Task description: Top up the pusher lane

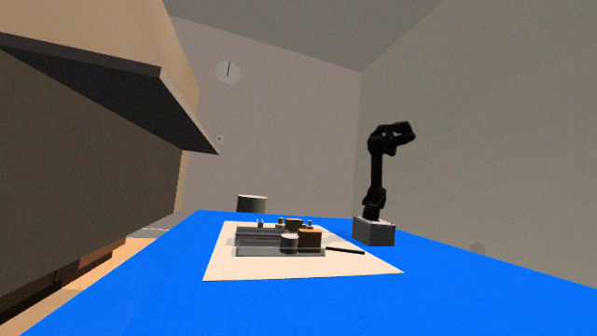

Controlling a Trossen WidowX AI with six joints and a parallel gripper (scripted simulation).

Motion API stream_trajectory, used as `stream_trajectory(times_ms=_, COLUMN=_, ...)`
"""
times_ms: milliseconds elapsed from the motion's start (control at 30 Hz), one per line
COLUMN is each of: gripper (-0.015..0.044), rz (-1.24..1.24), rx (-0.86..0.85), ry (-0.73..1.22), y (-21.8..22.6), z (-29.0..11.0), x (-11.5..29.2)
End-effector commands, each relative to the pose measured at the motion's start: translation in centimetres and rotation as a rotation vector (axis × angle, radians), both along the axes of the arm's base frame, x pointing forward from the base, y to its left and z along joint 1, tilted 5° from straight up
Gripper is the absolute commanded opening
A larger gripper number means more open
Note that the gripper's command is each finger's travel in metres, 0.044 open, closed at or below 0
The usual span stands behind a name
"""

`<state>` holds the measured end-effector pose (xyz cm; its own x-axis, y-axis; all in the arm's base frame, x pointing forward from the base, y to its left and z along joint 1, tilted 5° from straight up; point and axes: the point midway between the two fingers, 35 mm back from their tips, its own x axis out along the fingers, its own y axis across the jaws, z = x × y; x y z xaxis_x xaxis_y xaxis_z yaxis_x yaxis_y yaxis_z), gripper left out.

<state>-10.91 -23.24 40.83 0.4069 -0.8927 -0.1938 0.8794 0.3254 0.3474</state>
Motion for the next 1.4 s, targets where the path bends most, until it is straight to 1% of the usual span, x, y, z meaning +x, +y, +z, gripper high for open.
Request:
stream_trajectory(times_ms=0, gripper=0.0426, rz=0.003, rx=0.006, ry=-0.001, y=-0.1, z=-0.1, x=0.1)
stream_trajectory(times_ms=33, gripper=0.044, rz=0.012, rx=0.025, ry=-0.004, y=-0.4, z=-0.4, x=0.2)
stream_trajectory(times_ms=133, gripper=0.044, rz=0.067, rx=0.125, ry=-0.011, y=-2.1, z=-2.4, x=1.5)
stream_trajectory(times_ms=233, gripper=0.044, rz=0.176, rx=0.208, ry=0.004, y=-4.1, z=-4.8, x=3.9)
stream_trajectory(times_ms=400, gripper=0.044, rz=0.328, rx=0.365, ry=0.039, y=-6.3, z=-9.0, x=8.5)
stream_trajectory(times_ms=633, gripper=0.044, rz=0.548, rx=0.553, ry=0.167, y=-7.3, z=-15.0, x=16.3)
stream_trajectory(times_ms=700, gripper=0.044, rz=0.579, rx=0.622, ry=0.173, y=-6.8, z=-16.2, x=18.3)
stream_trajectory(times_ms=867, gripper=0.044, rz=0.746, rx=0.7, ry=0.335, y=-5.4, z=-20.3, x=24.1)
stream_trajectory(times_ms=1100, gripper=0.044, rz=0.922, rx=0.804, ry=0.568, y=-0.8, z=-25.4, x=30.9)
stream_trajectory(times_ms=1367, gripper=0.044, rz=1.158, rx=0.758, ry=0.926, y=6.3, z=-31.1, x=36.9)
